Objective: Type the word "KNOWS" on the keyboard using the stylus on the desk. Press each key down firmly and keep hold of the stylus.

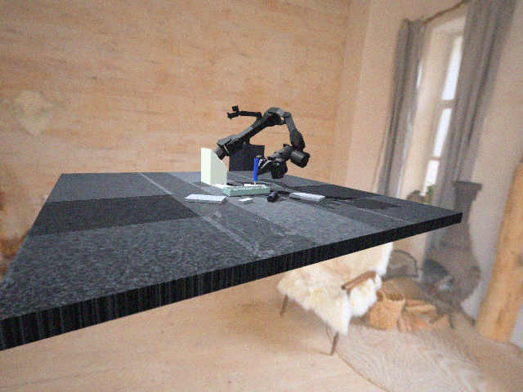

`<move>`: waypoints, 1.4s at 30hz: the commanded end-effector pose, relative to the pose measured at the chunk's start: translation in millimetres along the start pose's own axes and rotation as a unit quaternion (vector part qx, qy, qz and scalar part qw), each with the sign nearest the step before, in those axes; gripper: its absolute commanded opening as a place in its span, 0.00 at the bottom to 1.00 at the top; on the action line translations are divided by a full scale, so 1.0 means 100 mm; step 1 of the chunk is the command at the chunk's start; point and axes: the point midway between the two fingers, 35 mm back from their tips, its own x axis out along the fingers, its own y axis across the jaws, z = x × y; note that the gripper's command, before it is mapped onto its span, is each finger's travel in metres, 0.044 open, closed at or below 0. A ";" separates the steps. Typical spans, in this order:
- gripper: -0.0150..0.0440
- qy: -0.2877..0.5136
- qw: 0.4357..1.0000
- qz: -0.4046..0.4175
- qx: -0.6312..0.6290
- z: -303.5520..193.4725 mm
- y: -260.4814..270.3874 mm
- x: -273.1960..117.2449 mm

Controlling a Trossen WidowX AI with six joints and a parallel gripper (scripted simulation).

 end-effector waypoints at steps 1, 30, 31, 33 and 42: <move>0.39 0.000 1.000 0.000 0.002 0.01 0.00 0.00; 0.39 -0.001 1.000 0.000 0.002 0.13 0.00 0.07; 0.39 -0.001 1.000 0.000 0.002 0.13 0.00 0.07; 0.39 -0.001 1.000 0.000 0.002 0.14 0.00 0.07; 0.39 -0.001 1.000 0.000 0.002 0.15 0.00 0.08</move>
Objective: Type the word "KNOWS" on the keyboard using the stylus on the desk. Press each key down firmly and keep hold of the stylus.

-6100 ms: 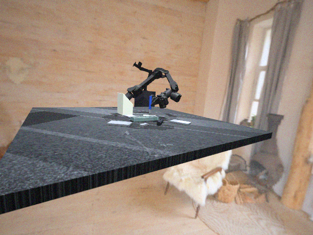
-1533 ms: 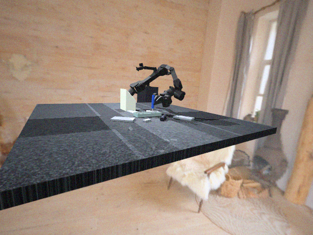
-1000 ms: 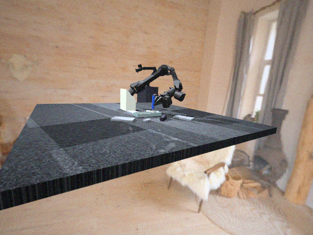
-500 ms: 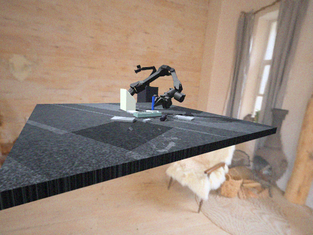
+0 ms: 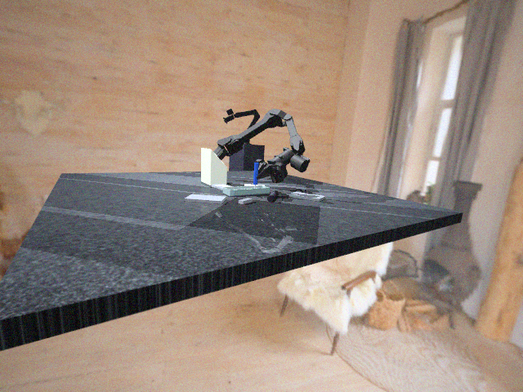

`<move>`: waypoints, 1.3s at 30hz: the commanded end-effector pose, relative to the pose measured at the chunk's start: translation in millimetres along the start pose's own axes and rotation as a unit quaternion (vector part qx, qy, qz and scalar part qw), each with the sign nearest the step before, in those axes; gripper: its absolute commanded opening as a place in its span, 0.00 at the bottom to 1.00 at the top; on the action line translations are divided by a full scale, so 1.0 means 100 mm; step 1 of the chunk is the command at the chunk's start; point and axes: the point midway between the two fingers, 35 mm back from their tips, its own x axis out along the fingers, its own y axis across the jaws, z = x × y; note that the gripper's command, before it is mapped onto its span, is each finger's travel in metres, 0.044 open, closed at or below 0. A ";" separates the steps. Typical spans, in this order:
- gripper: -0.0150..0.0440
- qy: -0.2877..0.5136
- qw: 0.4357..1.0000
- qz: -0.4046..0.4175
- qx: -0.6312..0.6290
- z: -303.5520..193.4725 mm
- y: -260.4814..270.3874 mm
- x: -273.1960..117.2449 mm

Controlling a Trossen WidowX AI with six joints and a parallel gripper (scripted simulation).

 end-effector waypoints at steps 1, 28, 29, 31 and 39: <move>0.39 -0.002 1.000 0.001 0.002 0.00 0.00 0.00; 0.25 -0.002 1.000 0.002 0.005 -0.29 0.00 -0.20; 0.25 -0.002 1.000 0.002 0.005 -0.28 0.00 -0.23; 0.25 -0.002 1.000 0.001 0.004 -0.25 0.00 -0.30; 0.25 -0.002 1.000 0.000 0.002 -0.16 0.00 -0.51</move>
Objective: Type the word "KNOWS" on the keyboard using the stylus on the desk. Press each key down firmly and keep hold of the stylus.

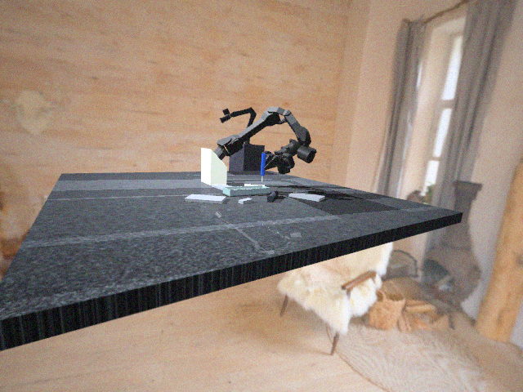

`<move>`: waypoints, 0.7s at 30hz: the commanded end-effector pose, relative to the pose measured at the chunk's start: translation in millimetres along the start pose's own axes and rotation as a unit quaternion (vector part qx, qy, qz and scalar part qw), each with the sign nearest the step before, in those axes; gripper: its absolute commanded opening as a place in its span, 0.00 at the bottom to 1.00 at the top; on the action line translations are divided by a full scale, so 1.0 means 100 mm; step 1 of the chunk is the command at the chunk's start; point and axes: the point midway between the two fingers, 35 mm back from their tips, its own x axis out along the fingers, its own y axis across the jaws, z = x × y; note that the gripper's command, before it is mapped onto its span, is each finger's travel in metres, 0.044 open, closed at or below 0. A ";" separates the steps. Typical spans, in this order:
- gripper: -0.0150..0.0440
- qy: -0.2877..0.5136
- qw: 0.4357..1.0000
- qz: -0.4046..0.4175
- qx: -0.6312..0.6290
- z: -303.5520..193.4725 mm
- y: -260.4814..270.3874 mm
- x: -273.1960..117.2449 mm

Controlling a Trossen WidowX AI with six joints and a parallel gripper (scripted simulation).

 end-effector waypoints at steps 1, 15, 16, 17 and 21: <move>0.25 -0.001 1.000 0.001 0.004 0.03 0.00 -0.01; 0.39 -0.001 1.000 0.001 0.004 0.18 0.01 0.09; 0.39 -0.001 1.000 0.001 0.004 0.19 0.01 0.09; 0.39 -0.001 1.000 0.001 0.004 0.19 0.01 0.10; 0.39 -0.001 1.000 0.001 0.004 0.20 0.01 0.10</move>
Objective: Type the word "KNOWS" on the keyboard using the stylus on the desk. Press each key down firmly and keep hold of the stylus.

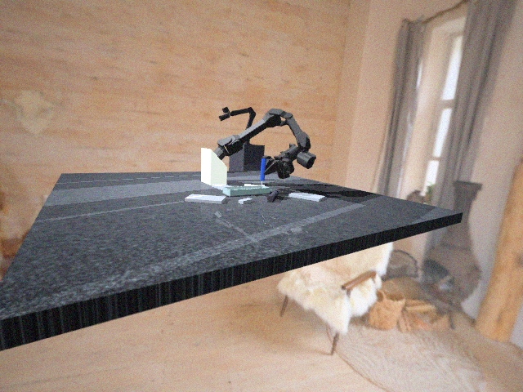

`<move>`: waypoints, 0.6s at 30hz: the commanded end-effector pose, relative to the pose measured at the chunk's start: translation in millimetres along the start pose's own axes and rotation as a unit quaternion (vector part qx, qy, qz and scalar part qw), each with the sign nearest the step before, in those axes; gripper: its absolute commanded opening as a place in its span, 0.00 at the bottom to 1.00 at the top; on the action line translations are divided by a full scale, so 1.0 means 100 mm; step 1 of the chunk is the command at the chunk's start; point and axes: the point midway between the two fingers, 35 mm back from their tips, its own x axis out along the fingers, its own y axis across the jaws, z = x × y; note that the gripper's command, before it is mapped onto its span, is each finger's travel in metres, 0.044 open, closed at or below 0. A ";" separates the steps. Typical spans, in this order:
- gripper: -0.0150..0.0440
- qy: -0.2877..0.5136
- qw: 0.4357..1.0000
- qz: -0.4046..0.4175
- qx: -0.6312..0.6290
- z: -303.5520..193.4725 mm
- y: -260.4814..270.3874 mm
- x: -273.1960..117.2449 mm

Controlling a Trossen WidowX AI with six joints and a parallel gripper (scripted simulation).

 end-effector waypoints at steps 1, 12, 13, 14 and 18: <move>0.39 -0.001 1.000 0.001 0.002 0.02 0.00 0.01; 0.39 -0.001 1.000 0.001 0.002 0.08 0.00 0.05; 0.39 -0.001 1.000 0.001 0.002 0.08 0.00 0.05; 0.39 -0.001 1.000 0.001 0.002 0.09 0.00 0.05; 0.39 -0.001 1.000 0.001 0.002 0.10 0.00 0.06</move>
